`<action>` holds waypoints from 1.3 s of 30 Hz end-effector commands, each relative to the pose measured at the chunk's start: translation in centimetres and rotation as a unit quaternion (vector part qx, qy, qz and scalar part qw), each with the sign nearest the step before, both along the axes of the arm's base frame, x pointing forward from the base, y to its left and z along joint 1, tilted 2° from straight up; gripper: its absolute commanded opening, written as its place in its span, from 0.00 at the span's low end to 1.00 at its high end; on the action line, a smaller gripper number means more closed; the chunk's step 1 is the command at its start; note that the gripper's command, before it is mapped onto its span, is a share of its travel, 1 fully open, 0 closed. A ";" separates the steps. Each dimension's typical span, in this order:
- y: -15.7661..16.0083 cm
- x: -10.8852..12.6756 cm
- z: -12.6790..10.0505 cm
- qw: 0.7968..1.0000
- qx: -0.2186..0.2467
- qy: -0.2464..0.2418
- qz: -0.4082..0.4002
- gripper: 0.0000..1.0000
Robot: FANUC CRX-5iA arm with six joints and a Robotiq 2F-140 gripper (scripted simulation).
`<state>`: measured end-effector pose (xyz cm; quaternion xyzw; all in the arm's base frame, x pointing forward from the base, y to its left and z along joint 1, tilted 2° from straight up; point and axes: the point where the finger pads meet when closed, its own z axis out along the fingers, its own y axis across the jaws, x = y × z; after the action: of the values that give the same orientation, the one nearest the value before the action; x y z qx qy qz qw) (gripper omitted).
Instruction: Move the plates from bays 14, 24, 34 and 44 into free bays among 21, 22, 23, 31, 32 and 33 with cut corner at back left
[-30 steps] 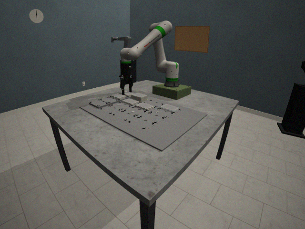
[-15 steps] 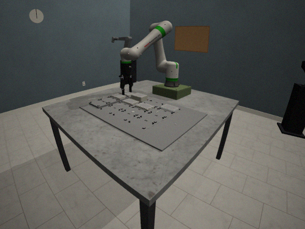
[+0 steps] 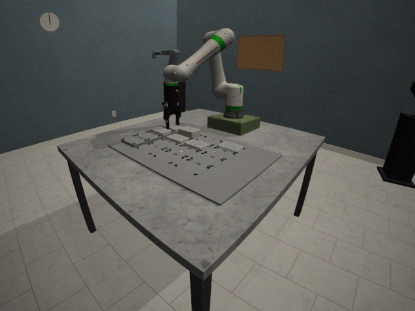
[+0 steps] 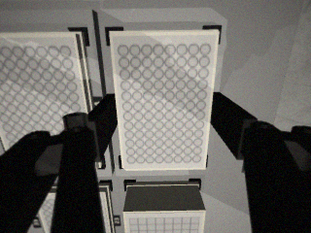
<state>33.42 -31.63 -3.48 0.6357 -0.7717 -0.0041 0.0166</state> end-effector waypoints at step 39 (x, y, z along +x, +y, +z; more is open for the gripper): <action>0.0 0.1 1.1 1.000 -0.001 -0.001 0.000 0.10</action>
<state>33.45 -31.62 -2.52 0.6357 -0.7717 -0.0041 0.0165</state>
